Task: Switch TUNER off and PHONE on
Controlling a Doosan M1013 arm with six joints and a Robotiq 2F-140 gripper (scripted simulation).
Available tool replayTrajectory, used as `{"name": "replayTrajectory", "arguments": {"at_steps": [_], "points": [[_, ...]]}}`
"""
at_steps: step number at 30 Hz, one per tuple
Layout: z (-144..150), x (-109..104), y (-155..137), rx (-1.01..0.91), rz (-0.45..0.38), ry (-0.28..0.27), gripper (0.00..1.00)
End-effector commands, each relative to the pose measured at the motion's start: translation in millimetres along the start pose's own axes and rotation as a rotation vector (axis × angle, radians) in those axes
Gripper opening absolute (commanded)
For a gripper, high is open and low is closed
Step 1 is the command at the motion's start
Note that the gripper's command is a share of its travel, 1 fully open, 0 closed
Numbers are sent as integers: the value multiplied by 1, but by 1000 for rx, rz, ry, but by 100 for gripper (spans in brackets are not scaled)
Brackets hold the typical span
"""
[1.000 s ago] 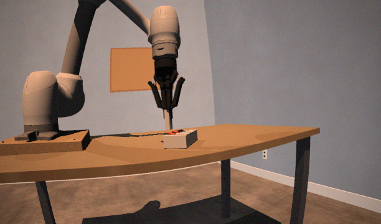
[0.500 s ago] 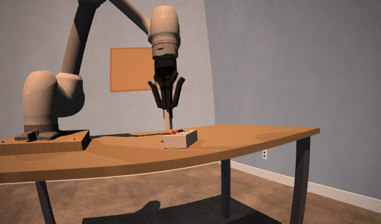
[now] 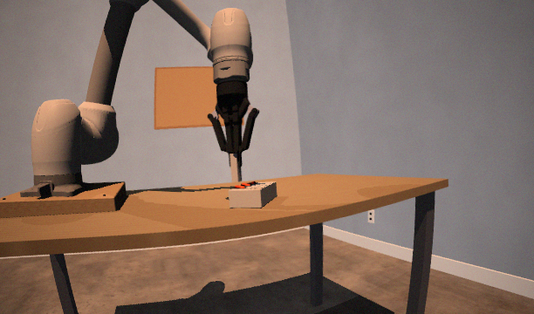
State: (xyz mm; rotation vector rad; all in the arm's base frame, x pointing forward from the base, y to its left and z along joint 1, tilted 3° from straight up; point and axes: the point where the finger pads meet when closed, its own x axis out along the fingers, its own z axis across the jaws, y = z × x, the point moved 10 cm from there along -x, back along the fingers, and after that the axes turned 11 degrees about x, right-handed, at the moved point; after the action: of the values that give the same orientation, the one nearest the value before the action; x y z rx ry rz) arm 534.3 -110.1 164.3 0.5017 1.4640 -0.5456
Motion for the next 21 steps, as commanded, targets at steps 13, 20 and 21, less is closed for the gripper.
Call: {"name": "replayTrajectory", "arguments": {"at_steps": [13, 20, 21], "points": [[-1, 4, -2, -5, 1, 1, 0], [-2, 4, -3, -5, 1, 1, 0], [-2, 4, -3, -5, 1, 1, 0]]}}
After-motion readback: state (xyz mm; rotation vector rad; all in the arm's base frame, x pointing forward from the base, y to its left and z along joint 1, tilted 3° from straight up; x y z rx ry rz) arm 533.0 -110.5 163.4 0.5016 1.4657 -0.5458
